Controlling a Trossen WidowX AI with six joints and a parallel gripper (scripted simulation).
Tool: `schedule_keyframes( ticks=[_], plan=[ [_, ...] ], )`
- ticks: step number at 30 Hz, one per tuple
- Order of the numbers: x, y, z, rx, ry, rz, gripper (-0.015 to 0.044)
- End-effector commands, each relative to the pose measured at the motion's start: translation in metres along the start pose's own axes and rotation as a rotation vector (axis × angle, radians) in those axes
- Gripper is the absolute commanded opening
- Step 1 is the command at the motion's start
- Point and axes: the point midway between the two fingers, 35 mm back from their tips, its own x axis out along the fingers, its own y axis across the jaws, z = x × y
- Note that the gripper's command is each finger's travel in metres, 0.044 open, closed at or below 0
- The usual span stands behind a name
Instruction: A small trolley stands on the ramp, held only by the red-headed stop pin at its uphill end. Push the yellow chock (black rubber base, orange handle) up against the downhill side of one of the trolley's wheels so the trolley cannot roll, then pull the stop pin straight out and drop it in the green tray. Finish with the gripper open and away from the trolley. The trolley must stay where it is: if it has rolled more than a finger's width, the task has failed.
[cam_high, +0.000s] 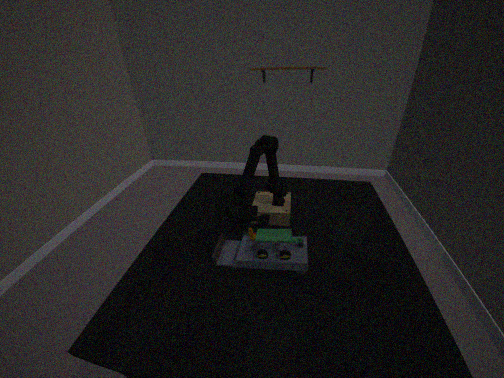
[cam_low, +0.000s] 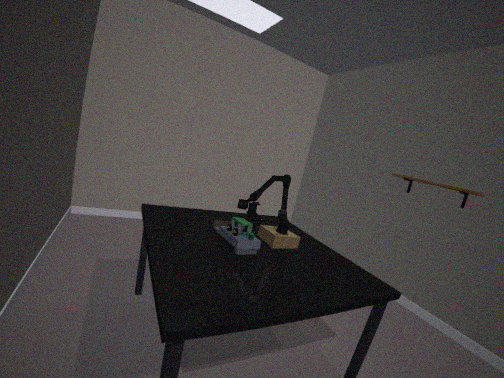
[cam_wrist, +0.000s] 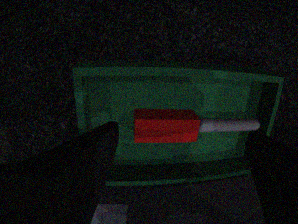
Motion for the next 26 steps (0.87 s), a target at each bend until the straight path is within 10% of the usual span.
schedule_keyframes(
  ticks=[1,10,26],
  plan=[
    [-0.006,-0.001,-0.001,-0.001,0.003,0.002,0.0340],
    [-0.033,-0.007,0.002,-0.001,0.005,0.010,0.0440],
    [-0.083,-0.011,-0.002,-0.001,0.006,0.010,0.0440]
  ],
)
